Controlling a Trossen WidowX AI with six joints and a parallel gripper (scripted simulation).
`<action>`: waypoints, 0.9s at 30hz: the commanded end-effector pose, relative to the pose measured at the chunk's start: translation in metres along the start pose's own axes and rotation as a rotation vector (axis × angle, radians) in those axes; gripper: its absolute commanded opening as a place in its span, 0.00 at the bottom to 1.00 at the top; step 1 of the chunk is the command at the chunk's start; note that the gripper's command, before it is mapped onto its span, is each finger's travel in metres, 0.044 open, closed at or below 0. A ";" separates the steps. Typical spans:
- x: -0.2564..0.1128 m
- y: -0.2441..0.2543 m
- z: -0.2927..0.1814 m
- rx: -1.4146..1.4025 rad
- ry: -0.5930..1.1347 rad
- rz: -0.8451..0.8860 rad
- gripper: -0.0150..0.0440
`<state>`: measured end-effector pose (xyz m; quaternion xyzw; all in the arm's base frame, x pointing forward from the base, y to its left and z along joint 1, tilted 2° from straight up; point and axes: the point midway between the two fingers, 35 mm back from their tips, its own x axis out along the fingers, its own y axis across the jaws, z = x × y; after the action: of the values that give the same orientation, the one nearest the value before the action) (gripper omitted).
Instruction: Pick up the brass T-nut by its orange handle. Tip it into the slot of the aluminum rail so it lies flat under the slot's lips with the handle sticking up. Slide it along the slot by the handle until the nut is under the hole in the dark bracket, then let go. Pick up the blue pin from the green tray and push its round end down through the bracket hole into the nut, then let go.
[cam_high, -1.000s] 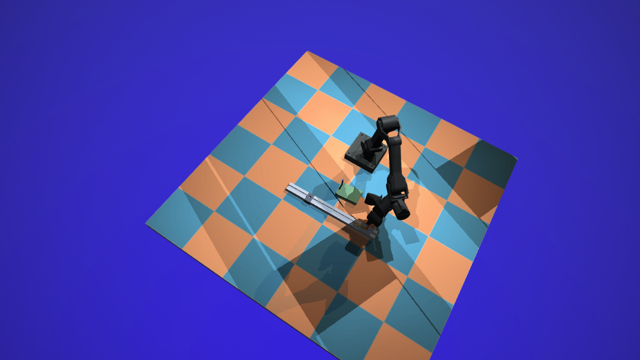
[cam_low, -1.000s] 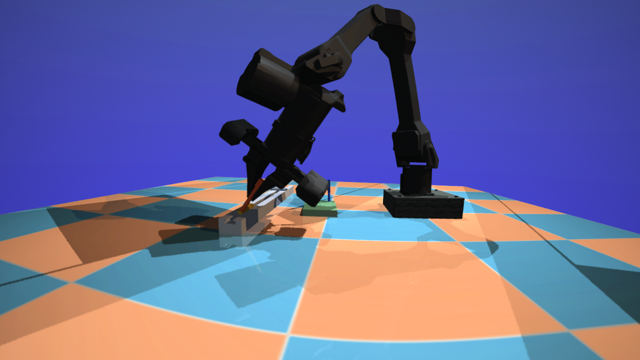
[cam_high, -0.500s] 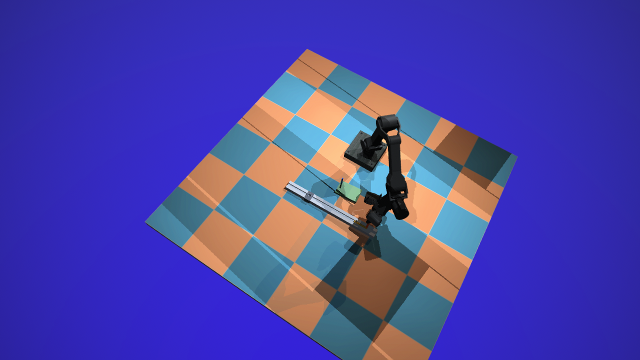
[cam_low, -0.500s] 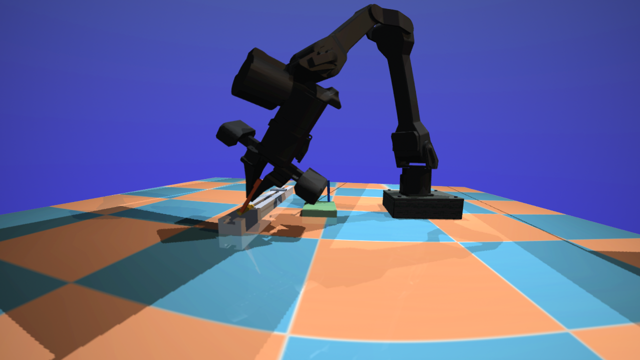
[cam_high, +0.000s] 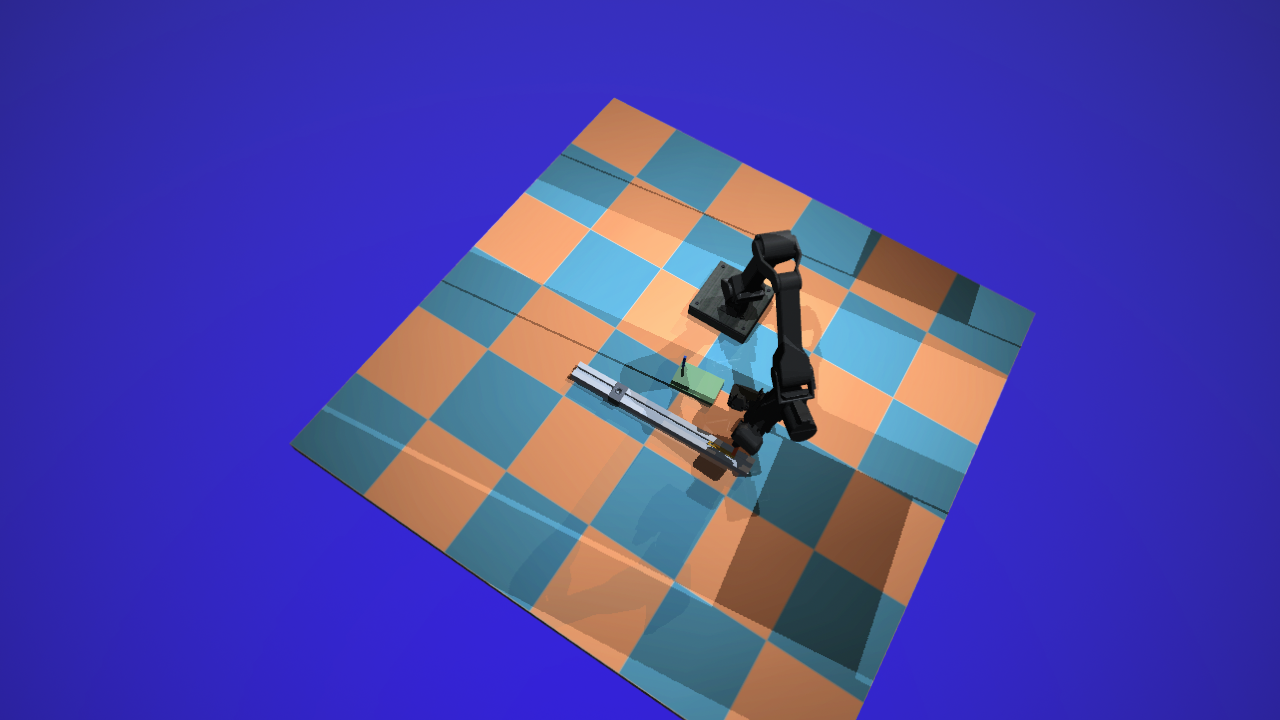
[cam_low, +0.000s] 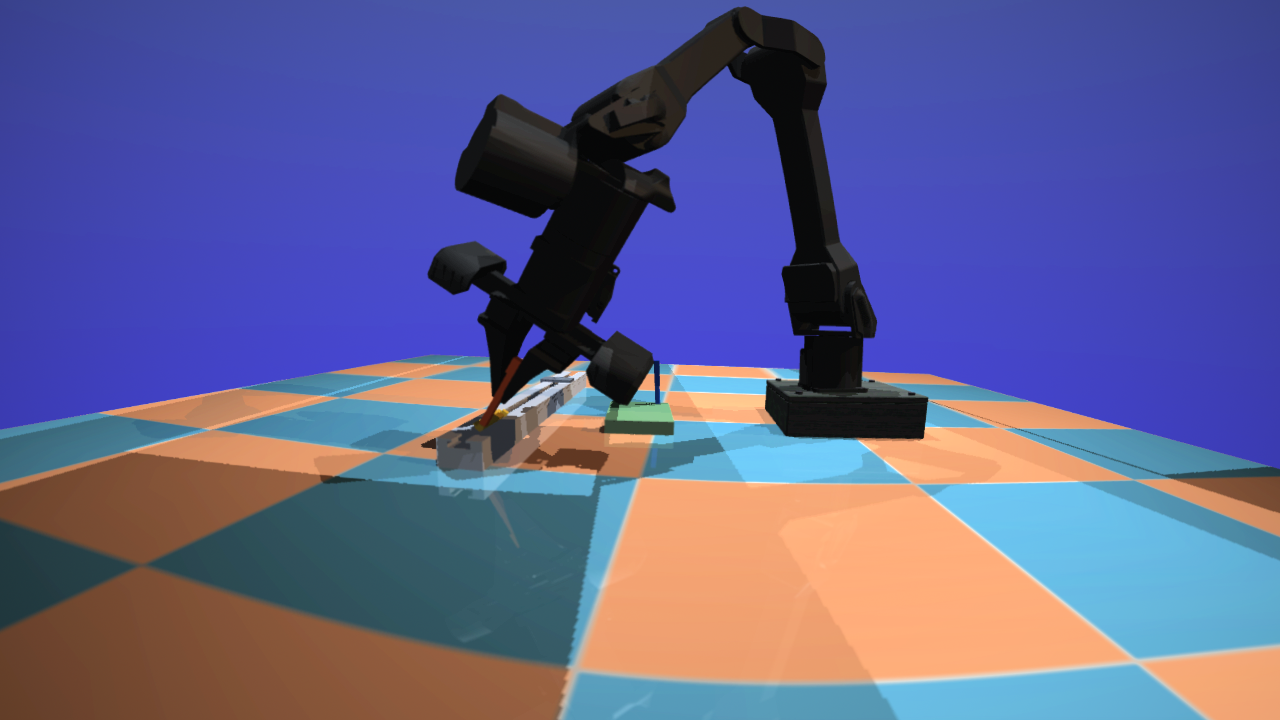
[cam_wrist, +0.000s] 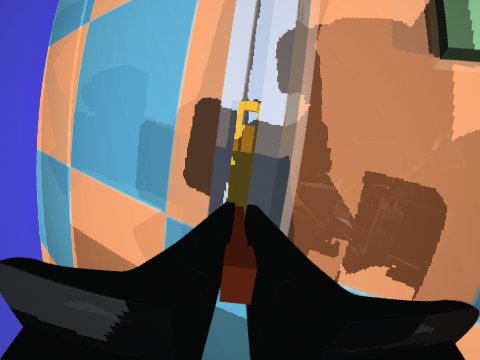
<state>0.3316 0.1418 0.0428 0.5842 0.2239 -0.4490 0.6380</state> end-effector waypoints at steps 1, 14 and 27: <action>-0.001 0.003 -0.001 -0.005 0.005 -0.009 0.00; -0.001 0.004 -0.001 -0.013 0.005 -0.040 0.00; -0.001 0.006 -0.002 -0.021 0.004 -0.070 0.00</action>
<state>0.3348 0.1416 0.0444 0.5714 0.2460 -0.4672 0.6283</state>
